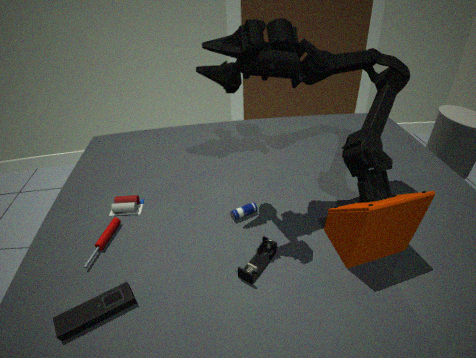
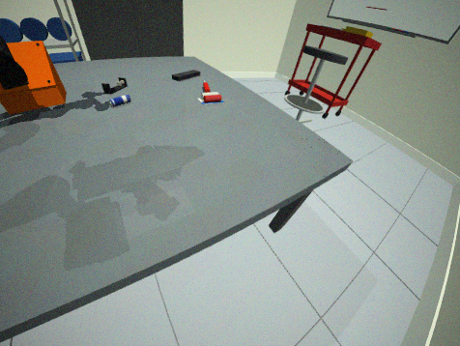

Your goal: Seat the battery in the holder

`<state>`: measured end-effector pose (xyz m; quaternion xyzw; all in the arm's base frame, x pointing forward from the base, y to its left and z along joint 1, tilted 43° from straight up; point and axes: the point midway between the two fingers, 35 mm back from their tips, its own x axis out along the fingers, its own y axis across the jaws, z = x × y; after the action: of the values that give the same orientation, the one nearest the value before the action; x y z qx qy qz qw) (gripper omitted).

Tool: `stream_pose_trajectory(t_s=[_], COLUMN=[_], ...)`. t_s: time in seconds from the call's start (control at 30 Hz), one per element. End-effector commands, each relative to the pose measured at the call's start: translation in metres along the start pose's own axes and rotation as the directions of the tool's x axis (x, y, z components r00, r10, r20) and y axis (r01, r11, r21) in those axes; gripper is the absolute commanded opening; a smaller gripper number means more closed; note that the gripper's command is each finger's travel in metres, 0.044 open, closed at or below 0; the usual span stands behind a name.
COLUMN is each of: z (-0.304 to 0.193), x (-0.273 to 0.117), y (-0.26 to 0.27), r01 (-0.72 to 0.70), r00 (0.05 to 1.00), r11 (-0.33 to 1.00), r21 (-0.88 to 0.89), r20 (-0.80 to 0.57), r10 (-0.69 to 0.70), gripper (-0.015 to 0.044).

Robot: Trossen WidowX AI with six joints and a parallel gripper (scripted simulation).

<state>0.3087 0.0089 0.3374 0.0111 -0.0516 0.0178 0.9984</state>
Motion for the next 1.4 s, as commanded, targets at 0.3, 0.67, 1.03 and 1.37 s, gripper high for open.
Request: stream_pose_trajectory(t_s=[0.3,0.67,1.03,1.37], z=[-0.161,-0.24,-0.24,-0.25], x=[0.009,-0.074,-0.074,-0.075], y=[-0.078,-0.141,-0.141,-0.151], r01=[0.224,-0.222,-0.222,-0.221], r00=[0.619,-0.156,-0.156,-0.156], r11=[0.906,0.716,0.716,0.717], r21=[-0.359,-0.662,-0.662,-0.661], r20=[-0.665,-0.701,-0.701,-0.701], r10=[-0.417,-0.696,-0.696,-0.695], gripper=[0.0245,0.0245,0.0245,0.0245])
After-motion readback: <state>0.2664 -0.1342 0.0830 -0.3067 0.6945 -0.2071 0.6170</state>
